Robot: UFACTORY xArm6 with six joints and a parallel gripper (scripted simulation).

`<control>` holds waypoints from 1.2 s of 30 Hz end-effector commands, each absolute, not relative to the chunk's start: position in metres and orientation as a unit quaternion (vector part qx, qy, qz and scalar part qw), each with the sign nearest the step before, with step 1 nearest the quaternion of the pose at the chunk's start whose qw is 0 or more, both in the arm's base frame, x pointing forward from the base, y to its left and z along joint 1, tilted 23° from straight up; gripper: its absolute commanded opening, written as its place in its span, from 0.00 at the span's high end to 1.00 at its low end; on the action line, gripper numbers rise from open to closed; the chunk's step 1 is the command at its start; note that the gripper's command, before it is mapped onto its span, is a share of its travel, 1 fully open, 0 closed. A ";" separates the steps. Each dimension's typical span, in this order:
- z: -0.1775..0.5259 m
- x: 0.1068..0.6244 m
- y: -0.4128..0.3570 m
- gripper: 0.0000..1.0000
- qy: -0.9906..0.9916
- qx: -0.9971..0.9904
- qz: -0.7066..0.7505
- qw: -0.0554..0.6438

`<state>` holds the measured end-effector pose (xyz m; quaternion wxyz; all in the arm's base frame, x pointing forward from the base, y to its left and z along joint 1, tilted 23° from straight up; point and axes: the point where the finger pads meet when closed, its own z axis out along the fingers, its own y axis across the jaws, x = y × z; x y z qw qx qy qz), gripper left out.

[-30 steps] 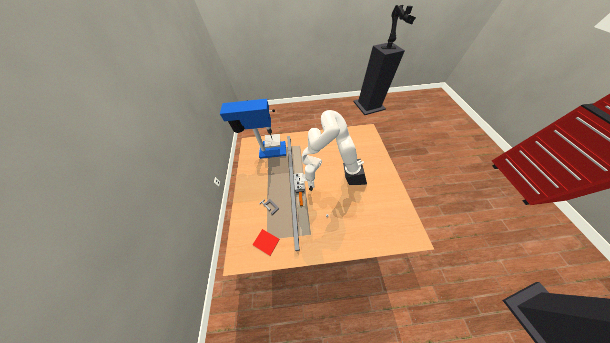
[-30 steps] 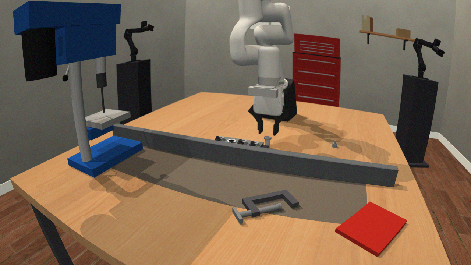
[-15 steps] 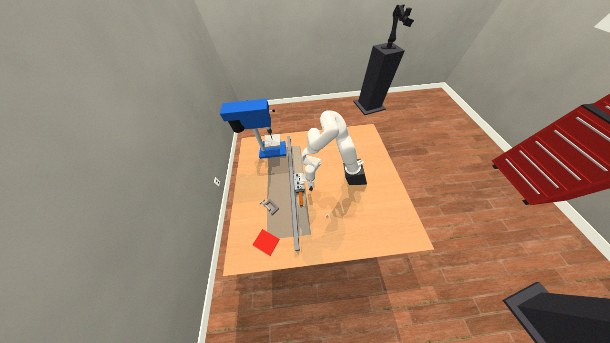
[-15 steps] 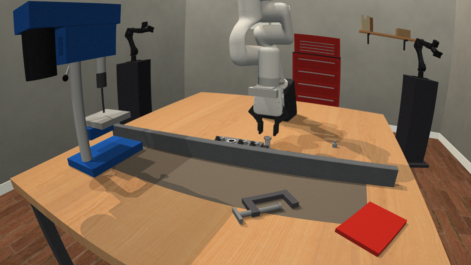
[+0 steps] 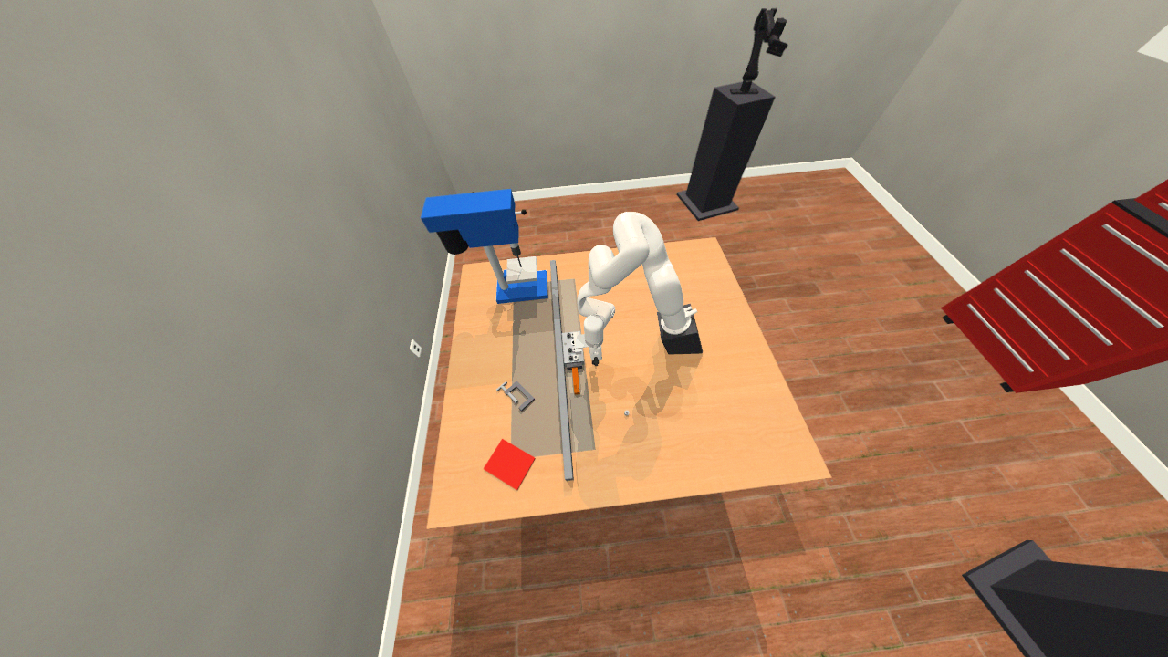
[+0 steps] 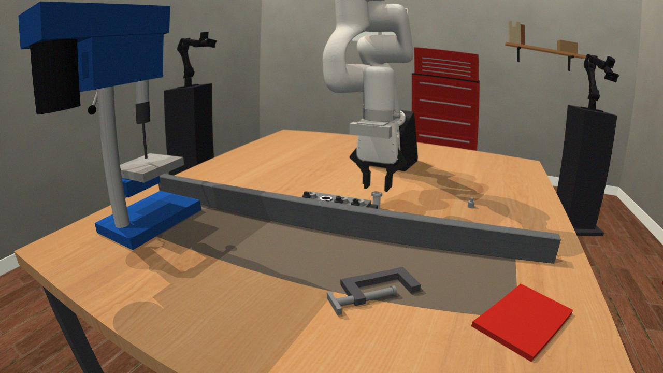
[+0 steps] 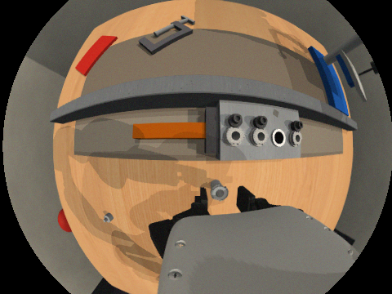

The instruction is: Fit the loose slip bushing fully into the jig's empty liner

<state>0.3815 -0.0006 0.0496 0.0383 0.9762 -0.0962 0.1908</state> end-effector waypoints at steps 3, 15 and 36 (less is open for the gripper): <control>0.051 0.383 0.000 0.50 -0.096 0.976 0.192 0.038; 0.051 0.383 0.000 0.50 -0.096 0.976 0.192 0.038; 0.046 0.385 -0.001 0.50 -0.096 0.976 0.192 0.038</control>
